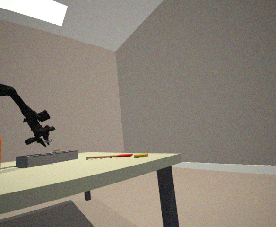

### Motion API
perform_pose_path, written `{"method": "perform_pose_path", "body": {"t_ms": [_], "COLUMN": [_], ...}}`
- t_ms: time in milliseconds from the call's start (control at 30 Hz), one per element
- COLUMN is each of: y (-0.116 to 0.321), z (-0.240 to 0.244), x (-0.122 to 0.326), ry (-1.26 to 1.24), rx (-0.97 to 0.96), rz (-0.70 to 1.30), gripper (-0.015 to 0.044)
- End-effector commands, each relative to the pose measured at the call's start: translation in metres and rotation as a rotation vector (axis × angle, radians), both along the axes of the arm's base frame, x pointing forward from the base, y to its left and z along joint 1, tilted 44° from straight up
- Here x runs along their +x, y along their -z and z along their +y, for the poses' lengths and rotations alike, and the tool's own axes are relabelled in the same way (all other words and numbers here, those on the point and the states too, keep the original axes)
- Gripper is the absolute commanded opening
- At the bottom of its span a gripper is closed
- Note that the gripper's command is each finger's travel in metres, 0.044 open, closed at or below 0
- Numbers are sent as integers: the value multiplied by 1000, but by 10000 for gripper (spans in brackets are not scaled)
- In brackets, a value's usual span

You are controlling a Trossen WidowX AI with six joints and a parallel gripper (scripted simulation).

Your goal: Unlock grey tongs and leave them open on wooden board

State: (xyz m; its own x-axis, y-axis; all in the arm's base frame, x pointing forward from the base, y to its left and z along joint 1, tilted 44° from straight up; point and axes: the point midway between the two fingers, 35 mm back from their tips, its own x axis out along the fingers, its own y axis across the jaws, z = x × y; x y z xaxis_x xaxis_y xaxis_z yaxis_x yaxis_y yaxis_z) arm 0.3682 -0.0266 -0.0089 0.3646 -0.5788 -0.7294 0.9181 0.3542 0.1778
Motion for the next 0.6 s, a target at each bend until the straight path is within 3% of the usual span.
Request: {"method": "perform_pose_path", "body": {"t_ms": [0, 567], "y": [-3, 4], "z": [2, 0], "x": [2, 2], "ry": [5, 144], "rx": [-1, -8], "rz": [-7, 156], "gripper": [-150, -150]}}
